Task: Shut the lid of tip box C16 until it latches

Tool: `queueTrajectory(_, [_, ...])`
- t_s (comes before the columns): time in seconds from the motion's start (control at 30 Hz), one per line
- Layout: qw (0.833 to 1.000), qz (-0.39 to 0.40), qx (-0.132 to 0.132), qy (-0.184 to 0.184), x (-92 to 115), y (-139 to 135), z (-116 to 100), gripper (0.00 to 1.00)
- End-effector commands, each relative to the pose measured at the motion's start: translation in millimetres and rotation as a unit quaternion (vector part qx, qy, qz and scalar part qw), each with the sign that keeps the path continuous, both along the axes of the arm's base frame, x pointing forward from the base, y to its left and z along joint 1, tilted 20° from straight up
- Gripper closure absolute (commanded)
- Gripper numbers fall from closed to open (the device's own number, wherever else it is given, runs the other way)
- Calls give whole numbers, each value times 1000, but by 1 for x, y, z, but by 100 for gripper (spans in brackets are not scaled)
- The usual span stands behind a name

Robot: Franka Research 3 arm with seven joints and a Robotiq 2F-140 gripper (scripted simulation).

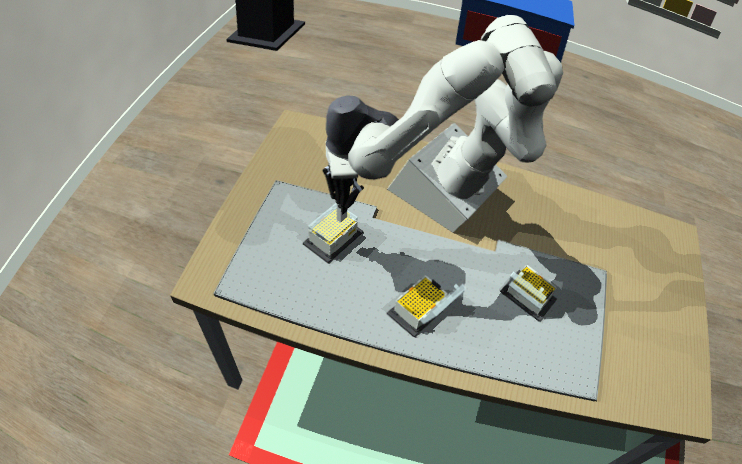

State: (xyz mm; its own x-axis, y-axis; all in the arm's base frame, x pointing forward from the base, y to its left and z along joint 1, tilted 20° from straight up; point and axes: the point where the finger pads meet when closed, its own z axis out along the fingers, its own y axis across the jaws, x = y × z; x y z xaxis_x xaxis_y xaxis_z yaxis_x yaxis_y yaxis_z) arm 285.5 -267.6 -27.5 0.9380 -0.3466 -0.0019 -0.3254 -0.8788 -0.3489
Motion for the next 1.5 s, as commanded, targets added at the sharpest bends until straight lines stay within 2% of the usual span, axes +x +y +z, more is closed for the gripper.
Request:
queueTrajectory(0.0, [1000, 2, -2, -1, 0, 0, -1, 100])
queueTrajectory(0.3, [1000, 2, -2, -1, 1, 2, -6, 100])
queueTrajectory(0.8, [1000, 2, -2, -1, 4, 10, -29, 100])
queueTrajectory(1.47, [1000, 2, -2, -1, 4, 10, -31, 100])
